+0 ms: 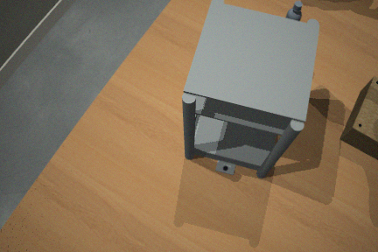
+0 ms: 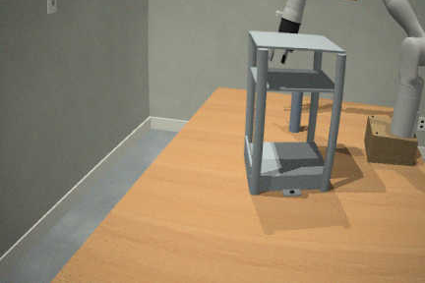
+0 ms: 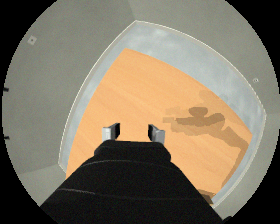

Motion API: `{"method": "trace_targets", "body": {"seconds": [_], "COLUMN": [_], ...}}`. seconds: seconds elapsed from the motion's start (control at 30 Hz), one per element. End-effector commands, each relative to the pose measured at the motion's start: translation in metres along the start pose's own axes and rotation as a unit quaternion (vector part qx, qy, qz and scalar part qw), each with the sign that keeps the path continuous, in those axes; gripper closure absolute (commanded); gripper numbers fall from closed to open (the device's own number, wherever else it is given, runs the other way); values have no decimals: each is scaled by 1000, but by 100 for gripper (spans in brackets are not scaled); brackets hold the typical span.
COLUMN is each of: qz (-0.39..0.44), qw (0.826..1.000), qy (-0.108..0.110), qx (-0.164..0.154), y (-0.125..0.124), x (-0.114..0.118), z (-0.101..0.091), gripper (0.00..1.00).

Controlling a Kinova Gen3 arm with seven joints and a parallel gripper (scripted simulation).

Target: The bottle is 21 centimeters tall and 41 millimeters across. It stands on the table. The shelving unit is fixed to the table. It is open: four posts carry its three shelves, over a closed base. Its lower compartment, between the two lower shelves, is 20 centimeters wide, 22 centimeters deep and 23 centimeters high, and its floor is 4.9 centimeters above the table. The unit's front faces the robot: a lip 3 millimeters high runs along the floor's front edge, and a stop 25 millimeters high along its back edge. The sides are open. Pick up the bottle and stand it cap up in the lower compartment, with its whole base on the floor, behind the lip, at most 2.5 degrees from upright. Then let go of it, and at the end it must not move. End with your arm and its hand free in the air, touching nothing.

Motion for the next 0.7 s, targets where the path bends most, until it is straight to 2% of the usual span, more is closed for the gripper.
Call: {"method": "trace_targets", "body": {"seconds": [0.0,0.67], "qz": [0,0], "qw": [1000,1000], "qy": [0,0], "qx": [1,2], "y": [0,-2], "x": [0,-1], "z": [-1,-5], "gripper": [0,0]}}
Point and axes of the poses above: the point where the finger pads meet when closed, its own z axis out along the fingers, its own x axis across the jaws, y = z × x, the point moved 10 cm from there along -z, back along the fingers, and after that the axes turned 7 degrees about -z, right-handed, at the moved point
